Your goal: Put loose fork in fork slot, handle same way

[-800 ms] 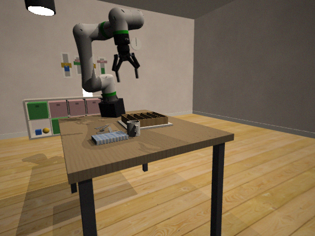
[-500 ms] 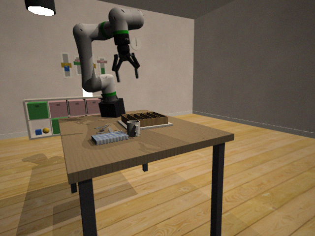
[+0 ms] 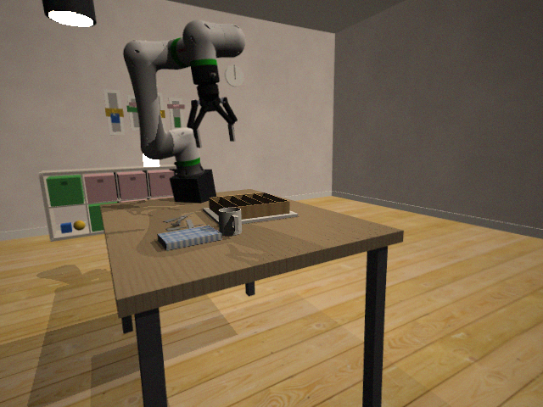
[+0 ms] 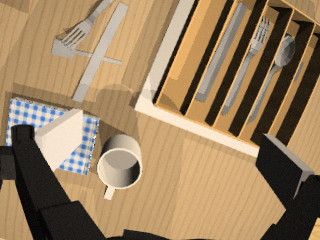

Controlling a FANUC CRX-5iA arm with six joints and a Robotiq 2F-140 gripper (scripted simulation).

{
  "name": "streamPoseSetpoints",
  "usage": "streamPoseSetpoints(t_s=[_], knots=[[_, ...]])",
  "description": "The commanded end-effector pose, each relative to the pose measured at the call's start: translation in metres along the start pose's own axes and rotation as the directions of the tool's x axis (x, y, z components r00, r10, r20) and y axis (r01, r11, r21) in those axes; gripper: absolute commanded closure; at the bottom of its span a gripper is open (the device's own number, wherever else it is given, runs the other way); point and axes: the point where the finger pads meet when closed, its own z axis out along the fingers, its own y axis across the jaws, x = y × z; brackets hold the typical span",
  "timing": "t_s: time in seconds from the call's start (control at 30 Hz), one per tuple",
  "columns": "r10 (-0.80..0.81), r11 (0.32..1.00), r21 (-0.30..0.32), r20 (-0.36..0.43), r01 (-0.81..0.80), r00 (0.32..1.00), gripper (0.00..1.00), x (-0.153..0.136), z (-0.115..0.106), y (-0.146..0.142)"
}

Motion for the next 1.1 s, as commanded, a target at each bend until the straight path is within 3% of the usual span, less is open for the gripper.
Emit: streamPoseSetpoints(t_s=[0.0, 0.03, 0.1, 0.13, 0.17, 0.2, 0.3, 0.37, 0.53, 1.07], knots=[[0.103, 0.994, 0.04, 0.022, -0.104, 0.994, 0.0, 0.026, 0.04, -0.037], [0.149, 0.987, 0.056, 0.032, -0.15, 0.988, 0.0, 0.038, 0.054, -0.05], [0.149, 0.987, 0.056, 0.032, -0.15, 0.988, 0.0, 0.041, 0.059, -0.053], [0.192, 0.978, 0.072, 0.043, -0.195, 0.98, 0.0, 0.058, 0.078, -0.069], [0.192, 0.978, 0.072, 0.043, -0.195, 0.98, 0.0, 0.058, 0.078, -0.069], [0.232, 0.968, 0.085, 0.054, -0.236, 0.971, 0.0, 0.074, 0.094, -0.081], [0.232, 0.968, 0.085, 0.054, -0.236, 0.971, 0.0, 0.076, 0.097, -0.083], [0.295, 0.948, 0.105, 0.073, -0.302, 0.953, 0.0, 0.11, 0.128, -0.104], [0.34, 0.93, 0.116, 0.089, -0.349, 0.936, 0.0, 0.139, 0.152, -0.118], [0.344, 0.928, 0.117, 0.09, -0.353, 0.935, 0.0, 0.141, 0.155, -0.119]])
